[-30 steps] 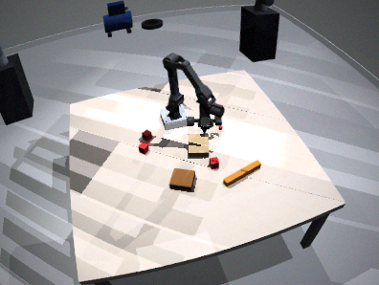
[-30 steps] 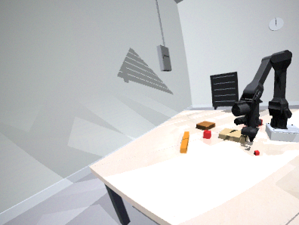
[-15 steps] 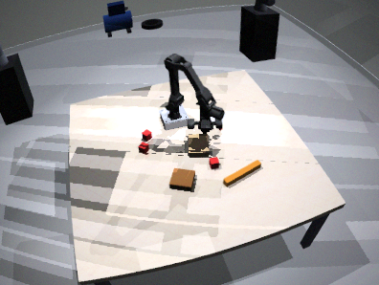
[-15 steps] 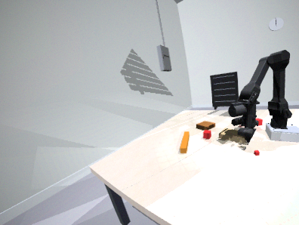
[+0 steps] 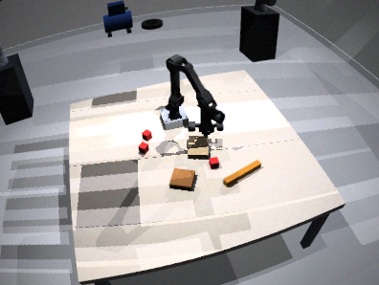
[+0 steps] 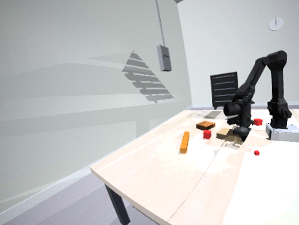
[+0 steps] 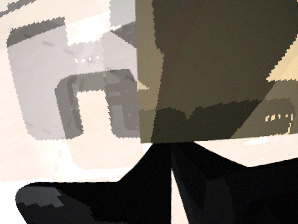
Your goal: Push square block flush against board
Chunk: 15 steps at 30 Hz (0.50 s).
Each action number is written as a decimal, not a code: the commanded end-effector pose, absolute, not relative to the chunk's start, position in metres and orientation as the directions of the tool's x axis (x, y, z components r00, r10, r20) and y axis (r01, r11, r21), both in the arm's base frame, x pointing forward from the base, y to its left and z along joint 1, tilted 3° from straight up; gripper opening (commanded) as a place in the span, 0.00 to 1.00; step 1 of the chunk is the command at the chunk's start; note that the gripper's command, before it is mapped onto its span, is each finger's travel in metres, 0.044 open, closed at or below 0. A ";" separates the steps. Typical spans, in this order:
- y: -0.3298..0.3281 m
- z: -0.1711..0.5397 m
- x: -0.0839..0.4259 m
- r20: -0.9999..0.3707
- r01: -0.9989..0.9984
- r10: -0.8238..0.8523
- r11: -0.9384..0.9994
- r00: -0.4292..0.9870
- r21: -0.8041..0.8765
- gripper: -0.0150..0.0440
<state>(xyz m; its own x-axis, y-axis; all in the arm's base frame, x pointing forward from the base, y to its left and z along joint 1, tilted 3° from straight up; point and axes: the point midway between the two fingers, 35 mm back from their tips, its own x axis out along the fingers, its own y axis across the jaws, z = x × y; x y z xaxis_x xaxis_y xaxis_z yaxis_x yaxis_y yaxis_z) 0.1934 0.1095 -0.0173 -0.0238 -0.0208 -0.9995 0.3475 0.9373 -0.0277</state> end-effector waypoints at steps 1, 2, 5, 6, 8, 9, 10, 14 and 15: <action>0.108 -0.017 0.202 -1.000 0.347 -0.024 0.937 -0.016 -0.028 0.25; 0.107 -0.017 0.203 -1.000 0.347 -0.024 0.937 -0.015 -0.028 0.25; 0.106 -0.017 0.208 -1.000 0.347 -0.024 0.937 -0.015 -0.028 0.25; 0.105 -0.017 0.209 -1.000 0.347 -0.024 0.937 -0.015 -0.028 0.25; 0.104 -0.017 0.212 -1.000 0.347 -0.024 0.937 -0.015 -0.028 0.25; 0.103 -0.017 0.214 -1.000 0.348 -0.024 0.937 -0.014 -0.028 0.25; 0.103 -0.017 0.215 -1.000 0.348 -0.024 0.937 -0.014 -0.028 0.25; 0.101 -0.017 0.221 -1.000 0.348 -0.024 0.937 -0.014 -0.028 0.25; 0.100 -0.017 0.223 -1.000 0.348 -0.024 0.937 -0.014 -0.028 0.25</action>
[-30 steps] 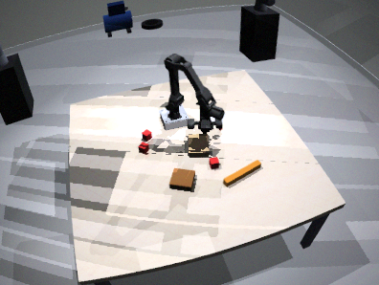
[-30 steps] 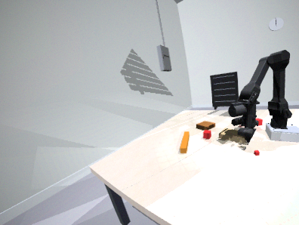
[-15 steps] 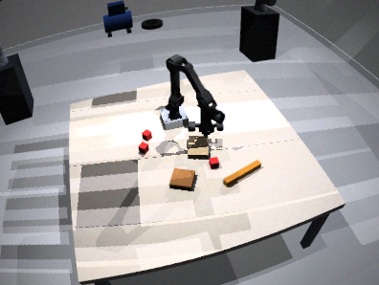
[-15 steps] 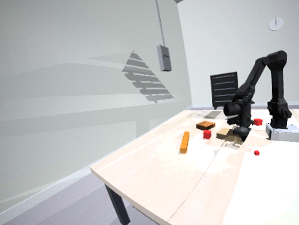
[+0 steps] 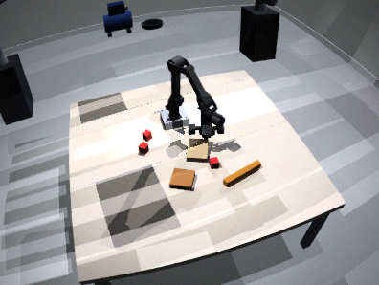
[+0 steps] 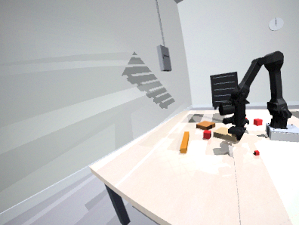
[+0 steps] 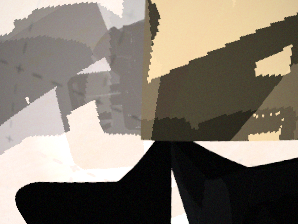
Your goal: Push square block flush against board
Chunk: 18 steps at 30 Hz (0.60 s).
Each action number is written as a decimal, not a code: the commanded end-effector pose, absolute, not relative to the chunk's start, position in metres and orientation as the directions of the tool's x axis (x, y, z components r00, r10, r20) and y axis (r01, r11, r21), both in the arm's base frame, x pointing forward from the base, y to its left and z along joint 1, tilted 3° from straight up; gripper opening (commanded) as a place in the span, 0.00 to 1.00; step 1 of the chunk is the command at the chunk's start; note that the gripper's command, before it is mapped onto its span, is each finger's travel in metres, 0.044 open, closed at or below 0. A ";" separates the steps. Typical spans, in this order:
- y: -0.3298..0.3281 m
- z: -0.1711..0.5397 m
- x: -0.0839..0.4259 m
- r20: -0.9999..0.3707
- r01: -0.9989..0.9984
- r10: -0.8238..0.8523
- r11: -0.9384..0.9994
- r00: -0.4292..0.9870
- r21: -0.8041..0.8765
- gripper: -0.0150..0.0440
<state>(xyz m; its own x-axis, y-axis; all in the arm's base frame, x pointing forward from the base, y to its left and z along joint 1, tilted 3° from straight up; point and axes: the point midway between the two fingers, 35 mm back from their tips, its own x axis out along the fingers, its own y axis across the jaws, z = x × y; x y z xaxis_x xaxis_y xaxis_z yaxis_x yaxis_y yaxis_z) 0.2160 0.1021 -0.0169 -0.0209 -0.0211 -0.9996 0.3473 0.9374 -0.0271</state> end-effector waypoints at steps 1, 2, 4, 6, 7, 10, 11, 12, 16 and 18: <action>0.099 -0.017 0.224 -1.000 0.348 -0.025 0.937 -0.014 -0.028 0.25; 0.099 -0.017 0.226 -1.000 0.348 -0.025 0.937 -0.013 -0.028 0.25; 0.098 -0.017 0.229 -1.000 0.348 -0.025 0.937 -0.013 -0.028 0.25; 0.096 -0.017 0.232 -1.000 0.348 -0.025 0.937 -0.013 -0.028 0.25; 0.096 -0.017 0.233 -1.000 0.348 -0.025 0.937 -0.013 -0.028 0.25; 0.096 -0.017 0.234 -1.000 0.348 -0.025 0.937 -0.013 -0.028 0.25; 0.096 -0.017 0.233 -1.000 0.348 -0.025 0.937 -0.013 -0.028 0.25; 0.096 -0.017 0.232 -1.000 0.348 -0.025 0.937 -0.013 -0.028 0.25; 0.099 -0.017 0.227 -1.000 0.348 -0.025 0.937 -0.013 -0.028 0.25; 0.101 -0.017 0.224 -1.000 0.348 -0.024 0.937 -0.014 -0.028 0.25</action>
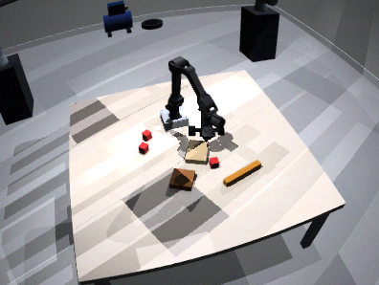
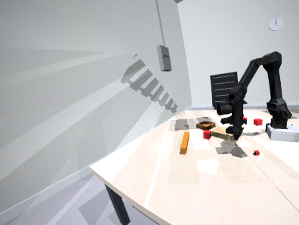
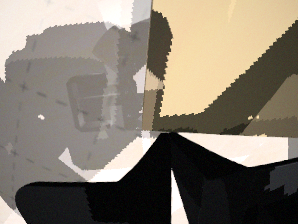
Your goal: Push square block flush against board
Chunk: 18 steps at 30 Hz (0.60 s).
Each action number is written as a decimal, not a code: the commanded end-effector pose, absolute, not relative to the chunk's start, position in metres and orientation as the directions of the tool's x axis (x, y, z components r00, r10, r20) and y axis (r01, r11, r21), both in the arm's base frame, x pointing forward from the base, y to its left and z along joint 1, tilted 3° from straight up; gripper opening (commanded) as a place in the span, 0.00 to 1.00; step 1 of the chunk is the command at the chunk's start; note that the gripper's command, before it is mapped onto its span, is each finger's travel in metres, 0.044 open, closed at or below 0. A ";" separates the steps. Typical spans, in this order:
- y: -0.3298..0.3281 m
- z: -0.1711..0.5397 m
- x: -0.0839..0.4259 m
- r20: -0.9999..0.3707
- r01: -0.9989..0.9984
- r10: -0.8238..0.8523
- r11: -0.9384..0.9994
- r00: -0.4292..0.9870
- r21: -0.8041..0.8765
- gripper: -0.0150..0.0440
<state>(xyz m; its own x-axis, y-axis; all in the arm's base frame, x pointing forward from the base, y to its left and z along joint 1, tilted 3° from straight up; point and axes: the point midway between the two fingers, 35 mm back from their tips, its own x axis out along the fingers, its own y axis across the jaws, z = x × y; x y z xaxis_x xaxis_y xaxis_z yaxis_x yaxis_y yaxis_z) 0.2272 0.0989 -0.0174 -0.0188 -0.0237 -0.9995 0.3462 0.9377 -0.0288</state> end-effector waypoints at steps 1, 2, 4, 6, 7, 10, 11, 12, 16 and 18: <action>0.101 -0.017 0.222 -1.000 0.348 -0.024 0.937 -0.014 -0.028 0.25; 0.102 -0.017 0.221 -1.000 0.348 -0.024 0.937 -0.014 -0.028 0.25; 0.103 -0.017 0.218 -1.000 0.348 -0.024 0.937 -0.014 -0.028 0.25; 0.105 -0.017 0.215 -1.000 0.348 -0.024 0.937 -0.014 -0.028 0.25; 0.105 -0.017 0.213 -1.000 0.347 -0.024 0.937 -0.015 -0.028 0.25; 0.107 -0.017 0.209 -1.000 0.347 -0.024 0.937 -0.015 -0.028 0.25; 0.107 -0.017 0.207 -1.000 0.347 -0.024 0.937 -0.015 -0.028 0.25; 0.108 -0.017 0.205 -1.000 0.347 -0.024 0.937 -0.015 -0.028 0.25; 0.110 -0.018 0.199 -1.000 0.347 -0.024 0.937 -0.016 -0.028 0.25; 0.111 -0.018 0.196 -1.000 0.347 -0.023 0.937 -0.016 -0.028 0.25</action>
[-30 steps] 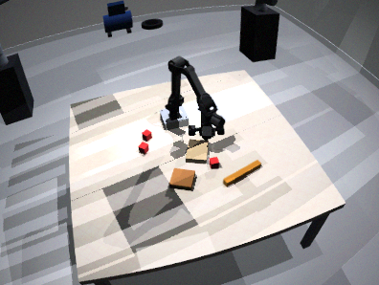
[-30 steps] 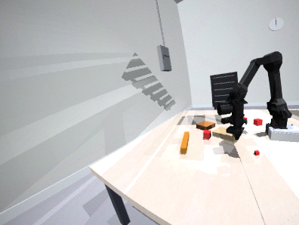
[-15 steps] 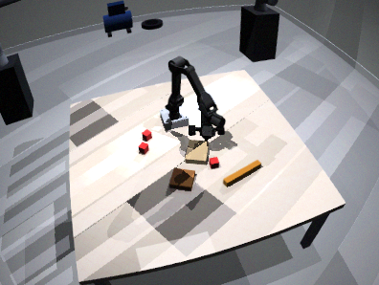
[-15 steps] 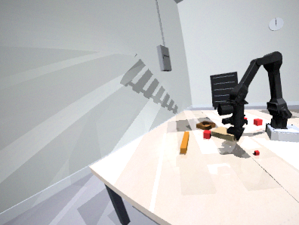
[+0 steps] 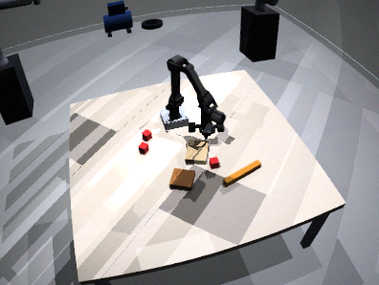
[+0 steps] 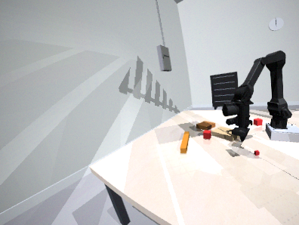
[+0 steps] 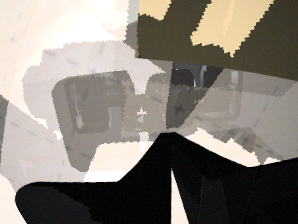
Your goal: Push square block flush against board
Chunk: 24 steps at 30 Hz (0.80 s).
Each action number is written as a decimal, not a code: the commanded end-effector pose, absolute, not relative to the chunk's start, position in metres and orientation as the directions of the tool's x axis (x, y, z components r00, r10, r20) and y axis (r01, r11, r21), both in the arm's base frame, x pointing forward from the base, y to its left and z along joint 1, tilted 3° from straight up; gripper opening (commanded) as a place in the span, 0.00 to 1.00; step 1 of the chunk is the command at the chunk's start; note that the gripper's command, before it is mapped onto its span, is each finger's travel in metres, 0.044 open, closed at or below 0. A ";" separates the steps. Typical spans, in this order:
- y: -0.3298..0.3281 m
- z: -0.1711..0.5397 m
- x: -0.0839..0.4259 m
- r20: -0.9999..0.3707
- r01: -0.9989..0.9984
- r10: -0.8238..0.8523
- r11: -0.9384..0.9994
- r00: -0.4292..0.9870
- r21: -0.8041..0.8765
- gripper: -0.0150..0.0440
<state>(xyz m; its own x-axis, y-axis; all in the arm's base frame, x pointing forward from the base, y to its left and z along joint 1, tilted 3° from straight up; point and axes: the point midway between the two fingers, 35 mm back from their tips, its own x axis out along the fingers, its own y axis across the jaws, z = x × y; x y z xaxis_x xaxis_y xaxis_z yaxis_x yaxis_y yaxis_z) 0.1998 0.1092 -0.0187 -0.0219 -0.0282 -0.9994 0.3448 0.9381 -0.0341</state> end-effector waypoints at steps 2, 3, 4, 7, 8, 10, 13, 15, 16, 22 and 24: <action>0.112 -0.018 0.193 -1.000 0.347 -0.023 0.937 -0.017 -0.028 0.25; 0.112 -0.018 0.192 -1.000 0.347 -0.023 0.937 -0.017 -0.028 0.25; 0.113 -0.018 0.190 -1.000 0.347 -0.023 0.937 -0.017 -0.028 0.25; 0.114 -0.019 0.186 -1.000 0.347 -0.023 0.937 -0.017 -0.028 0.25; 0.112 -0.016 0.190 -0.999 0.345 -0.029 0.938 -0.022 -0.035 0.25; 0.114 0.008 0.191 -0.999 0.346 -0.026 0.938 -0.019 -0.031 0.25; 0.113 0.037 0.190 -1.000 0.347 -0.023 0.937 -0.017 -0.028 0.25; 0.113 0.037 0.190 -1.000 0.347 -0.023 0.937 -0.017 -0.028 0.25; 0.113 0.037 0.190 -1.000 0.347 -0.023 0.937 -0.017 -0.028 0.25; 0.110 0.037 0.210 -1.000 0.453 -0.023 0.891 -0.014 -0.027 0.25; 0.108 0.037 0.217 -1.000 0.491 -0.024 0.871 -0.014 -0.028 0.25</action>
